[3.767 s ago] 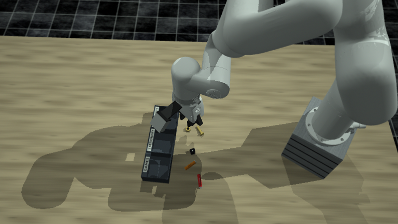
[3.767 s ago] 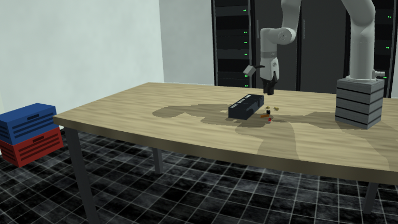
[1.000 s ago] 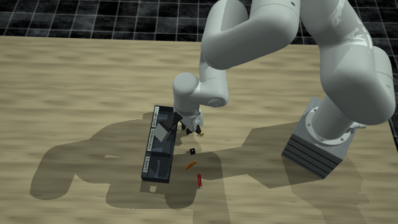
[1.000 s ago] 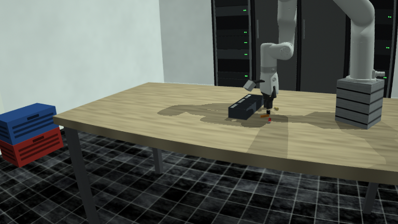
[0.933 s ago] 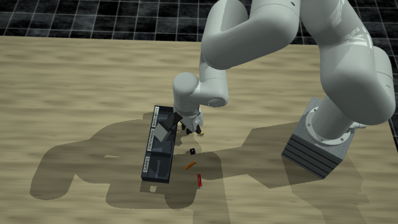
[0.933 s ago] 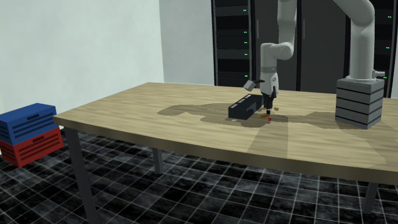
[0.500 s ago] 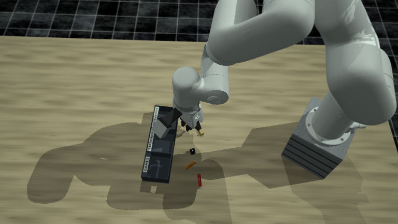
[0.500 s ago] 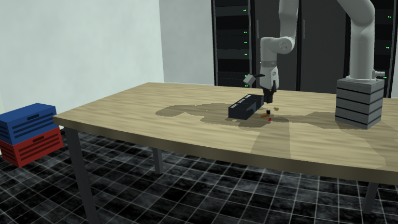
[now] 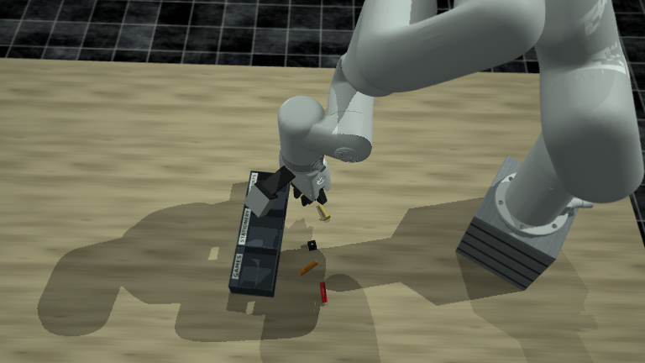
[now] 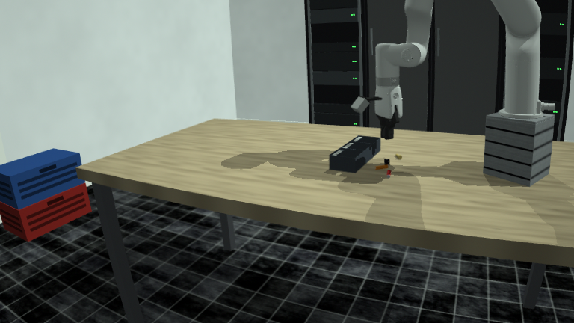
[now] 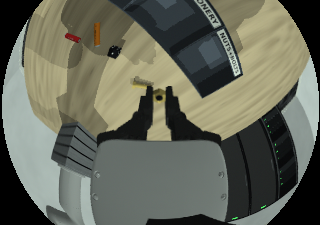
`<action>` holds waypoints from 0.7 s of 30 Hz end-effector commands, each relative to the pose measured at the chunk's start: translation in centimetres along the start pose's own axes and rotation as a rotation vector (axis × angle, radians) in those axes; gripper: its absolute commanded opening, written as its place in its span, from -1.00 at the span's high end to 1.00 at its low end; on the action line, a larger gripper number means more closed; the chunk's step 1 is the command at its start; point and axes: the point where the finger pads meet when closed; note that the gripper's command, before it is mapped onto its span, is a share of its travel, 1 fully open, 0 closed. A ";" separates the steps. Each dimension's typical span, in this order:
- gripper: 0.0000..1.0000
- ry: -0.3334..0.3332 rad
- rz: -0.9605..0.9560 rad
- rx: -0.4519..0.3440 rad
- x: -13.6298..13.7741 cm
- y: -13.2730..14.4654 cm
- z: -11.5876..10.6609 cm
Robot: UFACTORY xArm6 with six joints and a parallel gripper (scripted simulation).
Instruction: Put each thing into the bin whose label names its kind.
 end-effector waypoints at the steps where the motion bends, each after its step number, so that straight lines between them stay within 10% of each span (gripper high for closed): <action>1: 1.00 0.004 0.000 0.002 0.2 -0.1 -0.1; 21: 1.00 0.008 -0.406 -0.002 5.4 -1.5 -0.8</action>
Point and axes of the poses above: the point where the finger pads meet when closed, its own z axis out along the fingers, its own x axis across the jaws, y = z × x, and after that the axes turned 13 degrees about -z, right-handed
